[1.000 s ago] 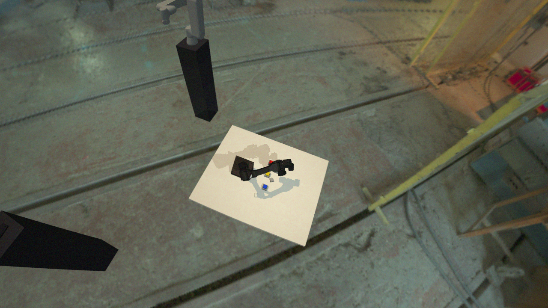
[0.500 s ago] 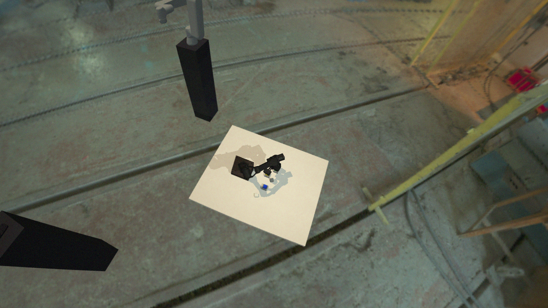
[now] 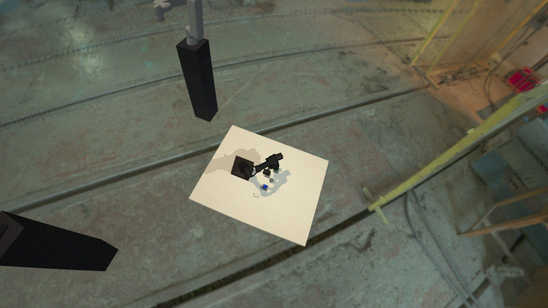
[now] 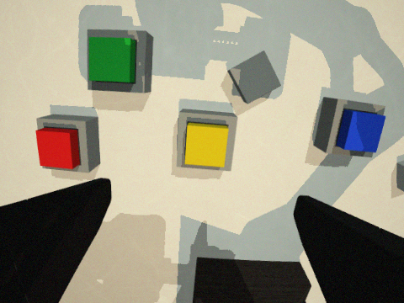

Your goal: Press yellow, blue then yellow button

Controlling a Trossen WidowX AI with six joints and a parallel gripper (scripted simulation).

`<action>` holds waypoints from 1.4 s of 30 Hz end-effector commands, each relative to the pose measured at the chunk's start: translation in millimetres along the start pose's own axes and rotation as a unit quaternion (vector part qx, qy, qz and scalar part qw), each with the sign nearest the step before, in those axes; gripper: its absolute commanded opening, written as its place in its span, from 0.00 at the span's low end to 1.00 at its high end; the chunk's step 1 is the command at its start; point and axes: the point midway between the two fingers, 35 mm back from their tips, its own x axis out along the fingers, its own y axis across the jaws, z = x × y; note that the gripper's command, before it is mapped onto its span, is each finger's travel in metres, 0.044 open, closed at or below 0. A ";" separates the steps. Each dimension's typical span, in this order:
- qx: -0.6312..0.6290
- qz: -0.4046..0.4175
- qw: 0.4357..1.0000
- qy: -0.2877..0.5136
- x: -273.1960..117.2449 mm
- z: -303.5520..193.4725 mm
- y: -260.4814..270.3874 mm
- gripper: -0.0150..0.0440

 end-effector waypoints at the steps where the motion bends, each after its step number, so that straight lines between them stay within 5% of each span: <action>1: -0.007 -0.005 1.000 0.003 24.3 -0.7 -0.1 0.80; 4: -0.006 -0.006 1.000 0.002 60.5 -2.2 -1.8 0.67; 13: -0.006 -0.006 1.000 0.002 62.9 -2.5 -2.1 0.29; 42: -0.006 -0.007 1.000 0.002 89.6 -2.3 -2.5 0.29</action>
